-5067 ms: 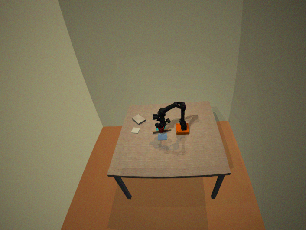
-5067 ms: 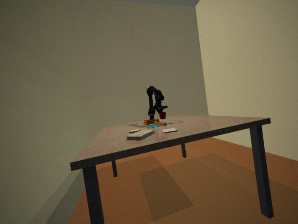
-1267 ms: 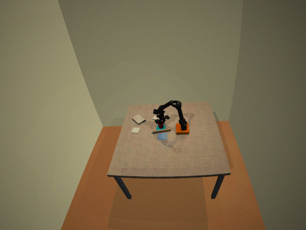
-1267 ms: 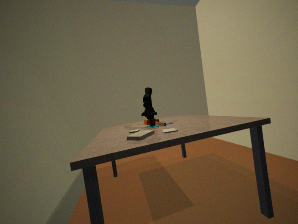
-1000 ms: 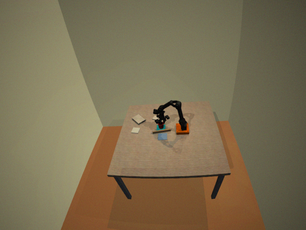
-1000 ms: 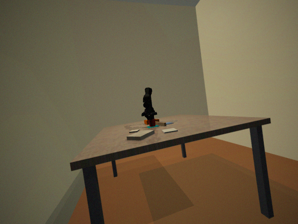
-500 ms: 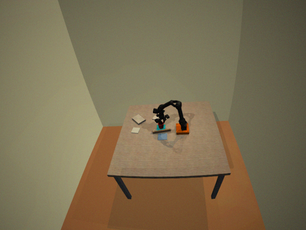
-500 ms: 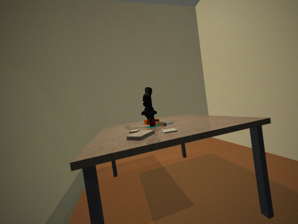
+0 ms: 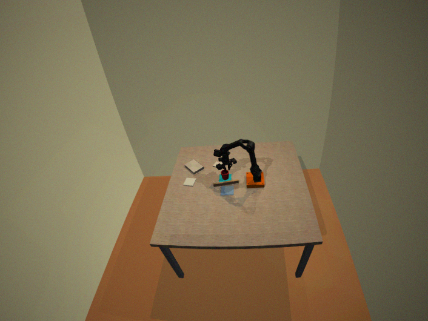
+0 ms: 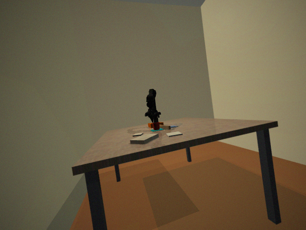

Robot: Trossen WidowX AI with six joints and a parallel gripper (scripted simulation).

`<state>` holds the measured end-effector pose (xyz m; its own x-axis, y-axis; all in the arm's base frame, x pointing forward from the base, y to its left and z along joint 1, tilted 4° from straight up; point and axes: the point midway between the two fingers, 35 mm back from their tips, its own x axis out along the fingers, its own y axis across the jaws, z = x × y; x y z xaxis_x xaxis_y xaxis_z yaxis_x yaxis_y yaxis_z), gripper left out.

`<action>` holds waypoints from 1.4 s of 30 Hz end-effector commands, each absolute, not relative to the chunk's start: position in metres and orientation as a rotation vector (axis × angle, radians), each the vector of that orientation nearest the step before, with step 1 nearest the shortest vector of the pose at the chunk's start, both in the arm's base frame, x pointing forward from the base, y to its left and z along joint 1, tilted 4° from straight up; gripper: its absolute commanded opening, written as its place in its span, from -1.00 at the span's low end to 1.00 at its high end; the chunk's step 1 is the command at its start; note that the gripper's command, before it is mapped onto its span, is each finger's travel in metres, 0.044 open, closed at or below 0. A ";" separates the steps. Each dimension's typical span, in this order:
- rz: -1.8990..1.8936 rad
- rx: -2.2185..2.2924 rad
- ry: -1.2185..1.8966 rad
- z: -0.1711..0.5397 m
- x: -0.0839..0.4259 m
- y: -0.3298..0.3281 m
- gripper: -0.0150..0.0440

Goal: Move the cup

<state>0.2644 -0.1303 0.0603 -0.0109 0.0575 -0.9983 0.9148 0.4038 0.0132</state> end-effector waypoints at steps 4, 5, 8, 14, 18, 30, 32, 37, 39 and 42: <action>-0.863 0.931 1.414 0.072 0.265 -0.131 -0.06; -0.863 0.931 1.414 0.073 0.265 -0.131 -0.06; -0.863 0.930 1.414 0.077 0.264 -0.131 -0.06; -0.867 0.937 1.419 0.074 0.264 -0.130 0.30; -0.867 0.937 1.419 0.074 0.264 -0.130 0.65; -0.865 0.933 1.416 0.107 0.266 -0.133 1.00; -0.865 0.933 1.416 0.113 0.267 -0.133 1.00; -0.864 0.931 1.415 0.130 0.267 -0.134 1.00; -0.863 0.930 1.414 0.136 0.267 -0.134 1.00; -0.863 0.930 1.414 0.138 0.267 -0.134 1.00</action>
<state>0.2677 -0.1338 0.1340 -0.0055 0.0548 -0.9985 0.9143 0.4047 0.0171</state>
